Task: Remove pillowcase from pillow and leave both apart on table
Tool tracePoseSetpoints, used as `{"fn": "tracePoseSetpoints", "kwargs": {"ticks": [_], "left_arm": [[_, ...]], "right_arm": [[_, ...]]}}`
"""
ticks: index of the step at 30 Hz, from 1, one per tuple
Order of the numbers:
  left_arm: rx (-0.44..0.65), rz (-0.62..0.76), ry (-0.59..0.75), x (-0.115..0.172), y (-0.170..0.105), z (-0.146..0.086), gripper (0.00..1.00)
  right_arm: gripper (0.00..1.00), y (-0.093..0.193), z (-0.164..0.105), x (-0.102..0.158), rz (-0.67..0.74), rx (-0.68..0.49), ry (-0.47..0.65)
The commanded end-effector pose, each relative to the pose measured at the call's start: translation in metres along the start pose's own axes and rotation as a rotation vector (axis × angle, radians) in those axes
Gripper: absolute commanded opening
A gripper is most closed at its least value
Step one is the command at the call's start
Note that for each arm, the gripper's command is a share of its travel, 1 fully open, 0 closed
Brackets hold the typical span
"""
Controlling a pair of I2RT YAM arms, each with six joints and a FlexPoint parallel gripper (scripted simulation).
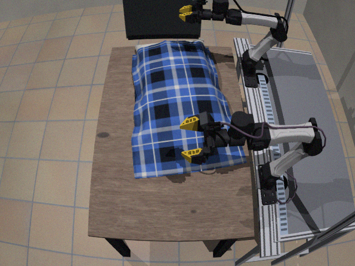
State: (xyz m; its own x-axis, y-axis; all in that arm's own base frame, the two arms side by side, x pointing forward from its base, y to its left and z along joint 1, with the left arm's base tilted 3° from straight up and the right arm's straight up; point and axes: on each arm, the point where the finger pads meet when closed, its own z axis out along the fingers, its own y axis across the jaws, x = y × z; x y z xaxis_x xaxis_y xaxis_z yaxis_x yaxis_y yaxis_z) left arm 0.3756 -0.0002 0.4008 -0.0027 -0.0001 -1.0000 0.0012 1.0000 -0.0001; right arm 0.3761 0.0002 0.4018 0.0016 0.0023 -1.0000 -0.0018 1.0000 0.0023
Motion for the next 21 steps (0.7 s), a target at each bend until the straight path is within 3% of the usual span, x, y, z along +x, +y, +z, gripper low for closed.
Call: {"fn": "tracePoseSetpoints", "kwargs": {"ticks": [1,7,15,17,21], "left_arm": [[-0.028,0.002,-0.024,-0.013,0.007,-0.004,1.0],[-0.028,0.002,-0.022,-0.012,0.007,-0.003,1.0],[-0.028,0.002,-0.022,-0.012,0.007,-0.003,1.0],[-0.028,0.002,-0.022,-0.012,0.007,-0.003,1.0],[-0.028,0.002,-0.022,-0.012,0.007,-0.003,1.0]], "right_arm": [[0.45,0.003,-0.007,-0.016,-0.009,-0.001,-0.03],[0.45,-0.006,-0.012,-0.014,0.0,0.004,-0.007],[0.45,-0.043,-0.018,0.043,0.04,0.033,0.248],[0.45,-0.051,-0.034,0.037,0.053,0.052,0.247],[0.45,-0.069,-0.034,0.061,0.093,0.08,0.346]]}}
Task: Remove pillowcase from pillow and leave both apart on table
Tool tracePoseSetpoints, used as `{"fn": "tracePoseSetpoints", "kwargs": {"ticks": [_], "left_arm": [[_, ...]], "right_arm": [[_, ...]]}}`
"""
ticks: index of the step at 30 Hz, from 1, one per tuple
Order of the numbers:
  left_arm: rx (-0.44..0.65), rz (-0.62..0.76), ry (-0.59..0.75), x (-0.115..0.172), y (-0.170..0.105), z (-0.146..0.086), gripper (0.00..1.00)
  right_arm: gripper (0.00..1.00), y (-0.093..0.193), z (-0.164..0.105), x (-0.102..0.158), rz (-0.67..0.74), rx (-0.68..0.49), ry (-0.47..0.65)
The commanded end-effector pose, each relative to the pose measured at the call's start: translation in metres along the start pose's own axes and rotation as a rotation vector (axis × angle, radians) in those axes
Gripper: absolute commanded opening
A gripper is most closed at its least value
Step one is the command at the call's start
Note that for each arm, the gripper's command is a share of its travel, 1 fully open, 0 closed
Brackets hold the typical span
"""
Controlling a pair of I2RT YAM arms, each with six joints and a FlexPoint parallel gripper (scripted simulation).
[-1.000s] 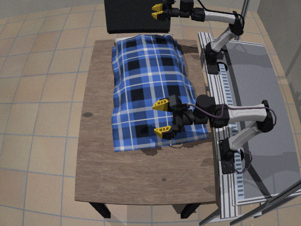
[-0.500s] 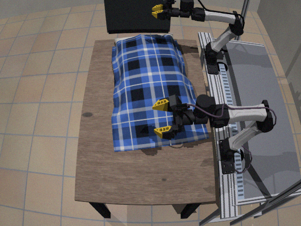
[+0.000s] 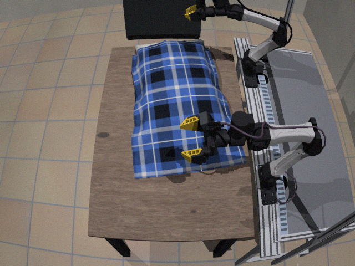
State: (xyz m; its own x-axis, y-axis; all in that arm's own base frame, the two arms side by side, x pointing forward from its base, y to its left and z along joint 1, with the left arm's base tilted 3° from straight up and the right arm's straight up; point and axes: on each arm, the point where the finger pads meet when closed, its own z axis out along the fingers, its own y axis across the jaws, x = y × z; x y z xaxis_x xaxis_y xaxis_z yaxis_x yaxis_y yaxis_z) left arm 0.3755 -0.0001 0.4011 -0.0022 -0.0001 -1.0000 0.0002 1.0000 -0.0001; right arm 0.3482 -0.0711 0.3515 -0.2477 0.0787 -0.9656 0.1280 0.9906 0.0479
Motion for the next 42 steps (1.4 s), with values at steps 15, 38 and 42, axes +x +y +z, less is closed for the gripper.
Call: {"fn": "tracePoseSetpoints", "kwargs": {"ticks": [15,38,42], "left_arm": [[-0.027,0.002,-0.022,-0.012,0.007,-0.003,1.0],[-0.027,0.002,-0.022,-0.012,0.007,-0.003,1.0],[-0.027,0.002,-0.022,-0.012,0.007,-0.003,1.0]], "right_arm": [[0.45,-0.075,-0.033,0.069,0.263,0.098,0.341],[0.45,-0.162,-0.087,0.153,0.837,0.261,0.578],[0.45,-0.171,-0.094,0.177,1.027,0.238,0.622]]}}
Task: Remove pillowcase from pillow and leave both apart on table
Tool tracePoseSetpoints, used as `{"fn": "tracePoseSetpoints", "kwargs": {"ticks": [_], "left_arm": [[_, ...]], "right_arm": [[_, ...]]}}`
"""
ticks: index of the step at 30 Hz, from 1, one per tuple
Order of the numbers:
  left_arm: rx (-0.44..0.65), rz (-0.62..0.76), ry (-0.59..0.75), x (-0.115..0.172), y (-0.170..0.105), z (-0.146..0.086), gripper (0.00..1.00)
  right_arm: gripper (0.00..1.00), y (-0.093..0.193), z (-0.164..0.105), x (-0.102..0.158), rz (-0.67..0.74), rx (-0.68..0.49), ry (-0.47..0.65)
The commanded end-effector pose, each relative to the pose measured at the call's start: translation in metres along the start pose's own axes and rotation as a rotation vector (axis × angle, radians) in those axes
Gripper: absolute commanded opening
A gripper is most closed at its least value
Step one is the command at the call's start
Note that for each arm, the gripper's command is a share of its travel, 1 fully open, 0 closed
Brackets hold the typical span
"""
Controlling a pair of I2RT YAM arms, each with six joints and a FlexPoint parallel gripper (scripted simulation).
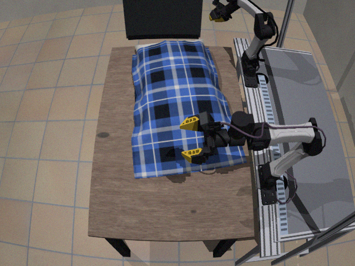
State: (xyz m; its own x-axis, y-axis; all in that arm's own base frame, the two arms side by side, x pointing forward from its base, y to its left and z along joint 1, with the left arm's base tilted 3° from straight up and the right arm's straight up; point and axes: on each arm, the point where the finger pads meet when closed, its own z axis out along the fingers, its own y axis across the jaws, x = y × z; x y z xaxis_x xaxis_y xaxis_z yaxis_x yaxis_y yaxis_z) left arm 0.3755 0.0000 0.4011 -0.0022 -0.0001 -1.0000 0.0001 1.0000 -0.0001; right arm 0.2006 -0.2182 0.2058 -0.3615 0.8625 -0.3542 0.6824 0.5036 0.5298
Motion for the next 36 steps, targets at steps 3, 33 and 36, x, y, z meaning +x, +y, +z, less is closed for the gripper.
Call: {"fn": "tracePoseSetpoints", "kwargs": {"ticks": [3,33,36], "left_arm": [[-0.027,0.002,-0.022,-0.012,0.007,-0.003,1.0],[-0.027,0.002,-0.022,-0.012,0.007,-0.003,1.0],[-0.027,0.002,-0.022,-0.012,0.007,-0.003,1.0]], "right_arm": [[0.45,-0.016,0.026,0.036,0.203,-0.094,0.218],[0.45,-0.021,0.063,0.05,0.238,-0.08,0.257],[0.45,-0.021,0.068,0.051,0.24,-0.08,0.256]]}}
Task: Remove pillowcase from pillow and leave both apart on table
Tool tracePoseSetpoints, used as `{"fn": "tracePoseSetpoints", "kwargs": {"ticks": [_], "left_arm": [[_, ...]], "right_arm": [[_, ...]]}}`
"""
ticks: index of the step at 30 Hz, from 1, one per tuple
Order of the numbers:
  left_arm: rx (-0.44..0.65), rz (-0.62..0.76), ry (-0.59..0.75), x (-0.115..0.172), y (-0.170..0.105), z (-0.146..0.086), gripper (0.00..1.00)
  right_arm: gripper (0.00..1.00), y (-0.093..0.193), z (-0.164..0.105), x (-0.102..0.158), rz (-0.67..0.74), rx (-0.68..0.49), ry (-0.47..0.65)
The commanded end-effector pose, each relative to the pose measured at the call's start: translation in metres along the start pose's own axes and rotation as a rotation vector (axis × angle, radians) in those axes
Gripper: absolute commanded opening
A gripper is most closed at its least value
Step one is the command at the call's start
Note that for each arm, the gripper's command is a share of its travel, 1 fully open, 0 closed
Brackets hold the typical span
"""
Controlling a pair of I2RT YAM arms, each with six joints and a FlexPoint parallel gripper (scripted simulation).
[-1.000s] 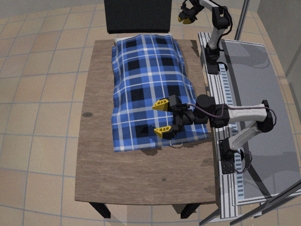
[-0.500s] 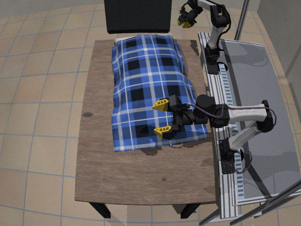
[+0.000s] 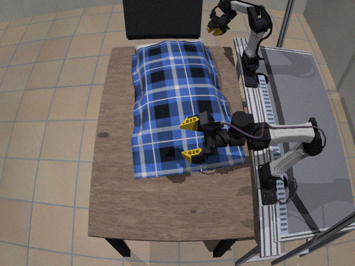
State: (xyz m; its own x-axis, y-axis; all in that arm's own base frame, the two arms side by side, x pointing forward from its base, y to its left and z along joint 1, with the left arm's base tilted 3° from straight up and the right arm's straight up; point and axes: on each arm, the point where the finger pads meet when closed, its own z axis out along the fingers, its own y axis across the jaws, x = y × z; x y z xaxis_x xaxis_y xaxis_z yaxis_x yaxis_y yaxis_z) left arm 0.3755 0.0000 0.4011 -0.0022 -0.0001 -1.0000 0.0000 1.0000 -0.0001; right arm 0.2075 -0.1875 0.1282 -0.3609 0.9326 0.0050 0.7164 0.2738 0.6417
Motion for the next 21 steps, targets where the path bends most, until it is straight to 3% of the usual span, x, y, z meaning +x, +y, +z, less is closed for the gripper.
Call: {"fn": "tracePoseSetpoints", "kwargs": {"ticks": [1,21], "left_arm": [[-0.027,0.002,-0.022,-0.012,0.007,-0.003,1.0],[-0.027,0.002,-0.022,-0.012,0.007,-0.003,1.0]], "right_arm": [[0.45,0.0,0.006,-0.002,-0.003,0.006,-0.02],[0.45,-0.005,0.043,-0.002,0.021,0.009,0.004]]}}
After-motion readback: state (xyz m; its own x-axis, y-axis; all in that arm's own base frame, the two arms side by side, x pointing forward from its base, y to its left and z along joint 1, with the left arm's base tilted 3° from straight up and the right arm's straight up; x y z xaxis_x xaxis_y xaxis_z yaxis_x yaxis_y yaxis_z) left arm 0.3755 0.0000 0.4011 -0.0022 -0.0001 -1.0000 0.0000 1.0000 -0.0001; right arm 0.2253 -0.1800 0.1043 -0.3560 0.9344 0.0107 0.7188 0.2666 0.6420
